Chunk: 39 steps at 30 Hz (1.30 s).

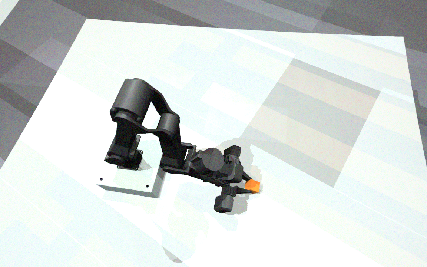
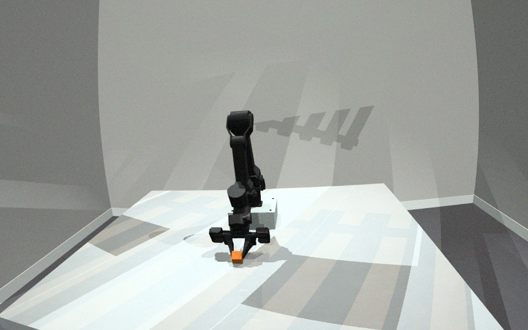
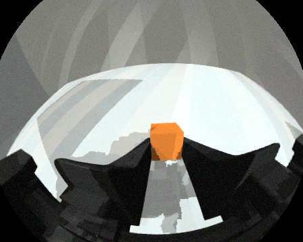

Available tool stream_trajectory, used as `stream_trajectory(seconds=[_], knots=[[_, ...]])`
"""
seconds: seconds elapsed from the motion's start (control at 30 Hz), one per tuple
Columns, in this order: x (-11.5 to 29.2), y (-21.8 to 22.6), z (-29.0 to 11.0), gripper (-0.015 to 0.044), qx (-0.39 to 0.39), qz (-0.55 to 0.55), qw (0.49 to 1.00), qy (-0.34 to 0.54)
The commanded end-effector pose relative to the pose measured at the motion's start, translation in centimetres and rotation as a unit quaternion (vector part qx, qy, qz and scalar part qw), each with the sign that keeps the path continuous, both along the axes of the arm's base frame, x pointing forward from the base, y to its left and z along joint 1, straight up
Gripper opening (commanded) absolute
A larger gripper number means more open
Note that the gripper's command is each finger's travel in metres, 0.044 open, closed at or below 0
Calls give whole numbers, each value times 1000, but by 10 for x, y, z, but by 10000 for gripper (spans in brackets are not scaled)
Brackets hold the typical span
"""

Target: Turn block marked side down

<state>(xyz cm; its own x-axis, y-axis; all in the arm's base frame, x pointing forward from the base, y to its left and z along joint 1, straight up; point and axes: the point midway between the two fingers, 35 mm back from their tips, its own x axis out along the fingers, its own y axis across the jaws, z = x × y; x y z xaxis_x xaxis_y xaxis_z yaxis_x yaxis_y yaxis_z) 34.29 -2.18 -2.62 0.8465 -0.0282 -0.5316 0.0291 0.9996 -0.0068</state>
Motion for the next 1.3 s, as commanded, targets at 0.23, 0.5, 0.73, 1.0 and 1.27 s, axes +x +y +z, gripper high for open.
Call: stream_trajectory(seconds=[0.23,0.5,0.73,1.0,1.27], knots=[[-10,1,2,0,1,2,999,-35],[-10,1,2,0,1,2,999,-35],[-10,1,2,79,1,2,999,-35],[-10,1,2,289,1,2,999,-35],[-10,1,2,440,1,2,999,-35]])
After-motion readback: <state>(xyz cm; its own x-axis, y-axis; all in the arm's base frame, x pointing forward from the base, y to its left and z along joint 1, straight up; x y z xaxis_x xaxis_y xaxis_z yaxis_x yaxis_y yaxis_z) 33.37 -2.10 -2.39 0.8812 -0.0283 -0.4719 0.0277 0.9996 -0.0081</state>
